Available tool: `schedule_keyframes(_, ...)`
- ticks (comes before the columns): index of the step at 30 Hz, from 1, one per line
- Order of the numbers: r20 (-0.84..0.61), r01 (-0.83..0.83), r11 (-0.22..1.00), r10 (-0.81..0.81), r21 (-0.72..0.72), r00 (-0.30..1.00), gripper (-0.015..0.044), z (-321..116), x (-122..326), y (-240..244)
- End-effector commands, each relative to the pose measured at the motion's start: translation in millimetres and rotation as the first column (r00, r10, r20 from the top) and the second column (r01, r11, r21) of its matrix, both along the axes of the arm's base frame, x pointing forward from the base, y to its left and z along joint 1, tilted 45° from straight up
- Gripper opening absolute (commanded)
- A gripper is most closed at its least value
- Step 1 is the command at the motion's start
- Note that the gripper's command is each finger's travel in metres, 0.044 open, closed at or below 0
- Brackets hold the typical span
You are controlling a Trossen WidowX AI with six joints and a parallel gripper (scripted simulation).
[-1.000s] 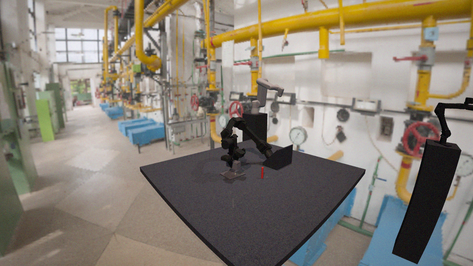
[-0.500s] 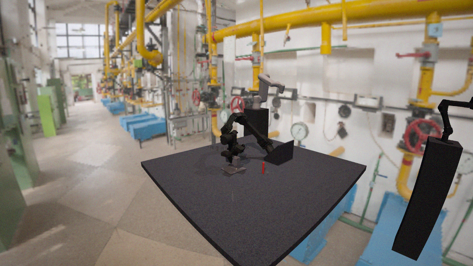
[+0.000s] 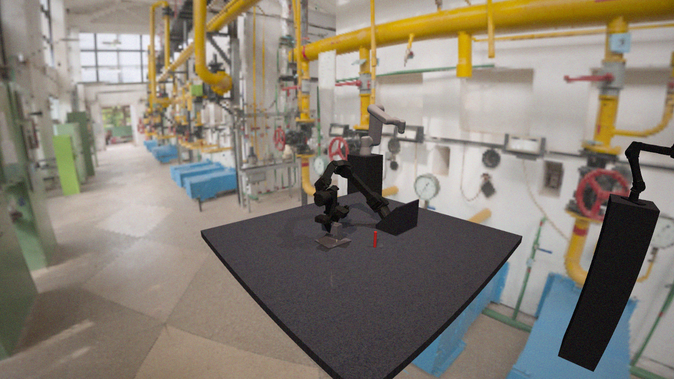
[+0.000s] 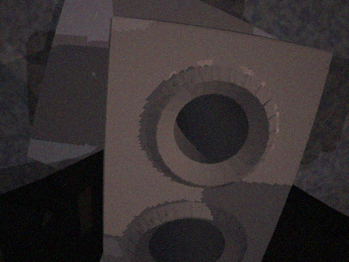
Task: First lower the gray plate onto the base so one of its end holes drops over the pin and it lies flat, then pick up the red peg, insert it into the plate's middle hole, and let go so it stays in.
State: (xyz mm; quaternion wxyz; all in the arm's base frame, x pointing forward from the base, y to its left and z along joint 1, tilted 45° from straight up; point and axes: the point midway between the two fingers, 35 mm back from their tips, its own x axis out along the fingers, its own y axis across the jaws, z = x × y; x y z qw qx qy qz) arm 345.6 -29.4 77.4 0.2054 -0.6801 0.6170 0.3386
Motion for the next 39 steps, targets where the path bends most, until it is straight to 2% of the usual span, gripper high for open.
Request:
schedule_keyframes(1, 0.001, -0.004, 1.000, 0.004, -0.003, 1.000, 0.0000, 1, 1, 0)
schedule_keyframes(37, 0.003, 0.002, 1.000, -0.002, -0.001, 1.000, 0.0000, -24, 2, -26)
schedule_keyframes(39, 0.003, 0.002, 1.000, -0.002, -0.001, 1.000, 0.0053, -24, 2, -26)
